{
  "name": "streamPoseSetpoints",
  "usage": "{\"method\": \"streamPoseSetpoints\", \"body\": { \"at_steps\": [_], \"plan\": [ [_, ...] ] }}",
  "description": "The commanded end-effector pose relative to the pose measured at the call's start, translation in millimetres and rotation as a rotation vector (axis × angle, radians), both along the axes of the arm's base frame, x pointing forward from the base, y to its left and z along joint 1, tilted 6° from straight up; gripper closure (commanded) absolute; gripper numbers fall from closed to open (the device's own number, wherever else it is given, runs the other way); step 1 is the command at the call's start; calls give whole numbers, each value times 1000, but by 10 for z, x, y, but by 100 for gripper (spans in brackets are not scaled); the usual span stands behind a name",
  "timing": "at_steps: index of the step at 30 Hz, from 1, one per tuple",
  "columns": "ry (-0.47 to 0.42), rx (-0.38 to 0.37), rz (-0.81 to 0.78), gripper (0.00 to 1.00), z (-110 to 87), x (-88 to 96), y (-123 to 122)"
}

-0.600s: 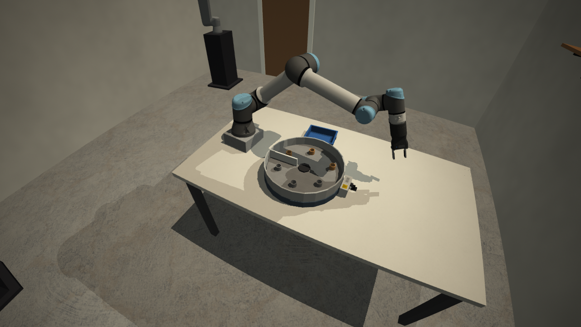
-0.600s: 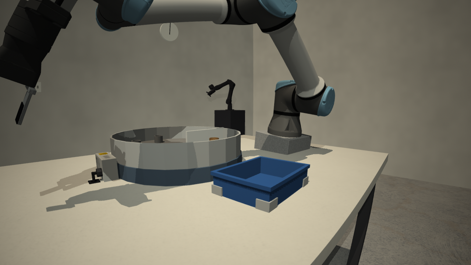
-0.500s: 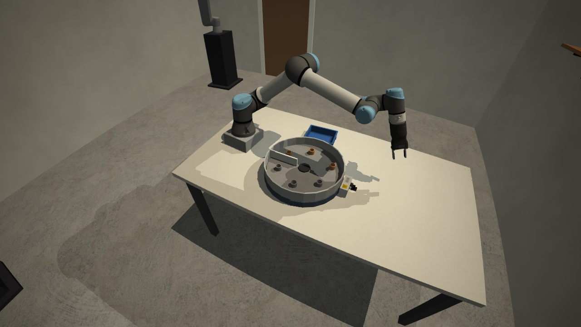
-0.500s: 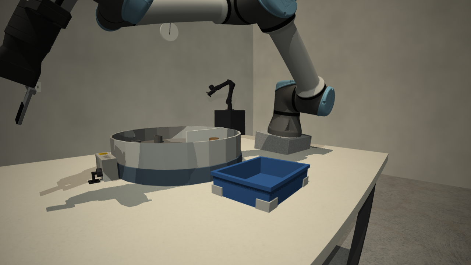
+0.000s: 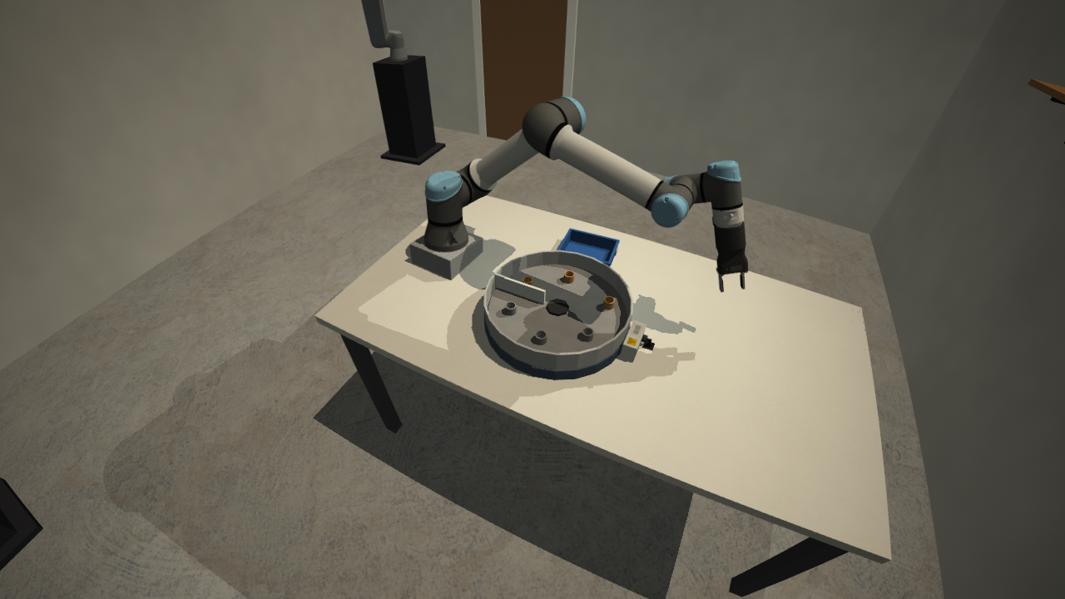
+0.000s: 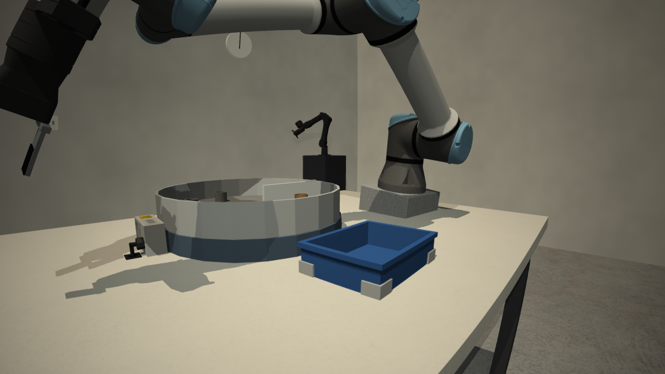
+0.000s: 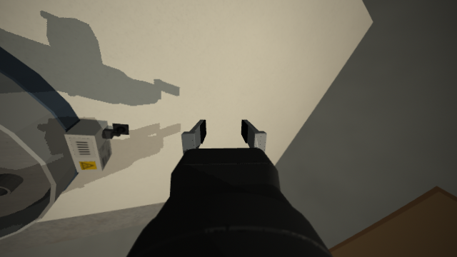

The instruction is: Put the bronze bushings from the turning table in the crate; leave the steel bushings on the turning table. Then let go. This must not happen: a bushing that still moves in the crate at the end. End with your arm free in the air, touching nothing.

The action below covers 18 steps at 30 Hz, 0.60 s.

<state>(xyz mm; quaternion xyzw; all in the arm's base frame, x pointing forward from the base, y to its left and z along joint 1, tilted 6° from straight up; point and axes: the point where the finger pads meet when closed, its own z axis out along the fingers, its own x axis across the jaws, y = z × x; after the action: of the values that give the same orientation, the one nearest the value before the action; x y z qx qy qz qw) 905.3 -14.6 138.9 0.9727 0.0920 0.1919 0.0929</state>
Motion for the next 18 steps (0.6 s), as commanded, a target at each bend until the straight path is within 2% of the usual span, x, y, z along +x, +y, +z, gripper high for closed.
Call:
{"method": "streamPoseSetpoints", "body": {
  "at_steps": [1,4,16,18],
  "plan": [
    [-2,0,0,0,105,-198,0],
    [-2,0,0,0,238,-501,3],
    [-2,0,0,0,238,-501,3],
    [-3,-1,0,0,331,-702,6]
  ]
}}
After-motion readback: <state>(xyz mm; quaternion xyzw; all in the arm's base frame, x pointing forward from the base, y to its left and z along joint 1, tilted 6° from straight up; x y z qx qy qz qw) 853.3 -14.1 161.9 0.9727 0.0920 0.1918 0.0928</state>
